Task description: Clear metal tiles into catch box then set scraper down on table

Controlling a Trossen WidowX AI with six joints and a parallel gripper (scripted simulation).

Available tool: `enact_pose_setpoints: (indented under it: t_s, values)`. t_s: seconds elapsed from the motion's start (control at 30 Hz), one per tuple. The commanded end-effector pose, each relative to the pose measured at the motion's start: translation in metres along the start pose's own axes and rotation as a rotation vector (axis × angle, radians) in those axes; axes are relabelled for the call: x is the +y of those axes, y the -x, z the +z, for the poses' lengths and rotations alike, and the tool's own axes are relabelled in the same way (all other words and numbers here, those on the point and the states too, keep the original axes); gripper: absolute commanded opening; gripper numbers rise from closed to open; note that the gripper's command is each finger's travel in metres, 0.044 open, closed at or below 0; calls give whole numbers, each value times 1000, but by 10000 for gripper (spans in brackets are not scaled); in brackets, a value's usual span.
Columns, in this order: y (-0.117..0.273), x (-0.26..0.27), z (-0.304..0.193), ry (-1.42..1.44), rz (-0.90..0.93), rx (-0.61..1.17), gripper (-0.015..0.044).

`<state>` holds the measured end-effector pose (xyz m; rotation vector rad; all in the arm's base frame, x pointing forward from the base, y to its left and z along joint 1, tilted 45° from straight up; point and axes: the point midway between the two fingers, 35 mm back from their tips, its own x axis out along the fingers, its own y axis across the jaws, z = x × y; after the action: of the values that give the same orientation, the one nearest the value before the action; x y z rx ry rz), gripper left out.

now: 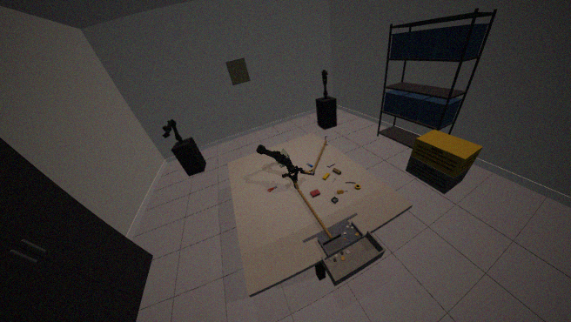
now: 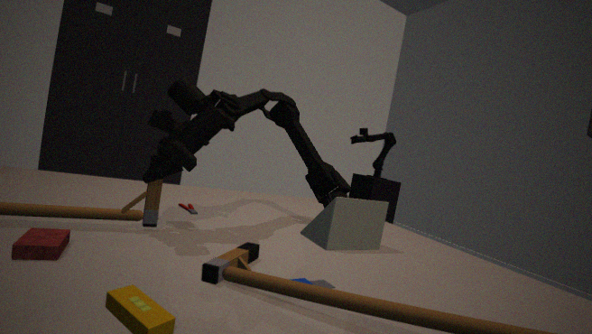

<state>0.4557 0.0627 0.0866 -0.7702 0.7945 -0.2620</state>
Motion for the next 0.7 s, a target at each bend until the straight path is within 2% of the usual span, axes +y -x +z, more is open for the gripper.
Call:
enact_pose_setpoints:
  t_s: [0.0,0.67]
  values:
    - [7,0,-2,-10,-1,-10,0]
    - [28,-1,-26,-9,1,-11,0]
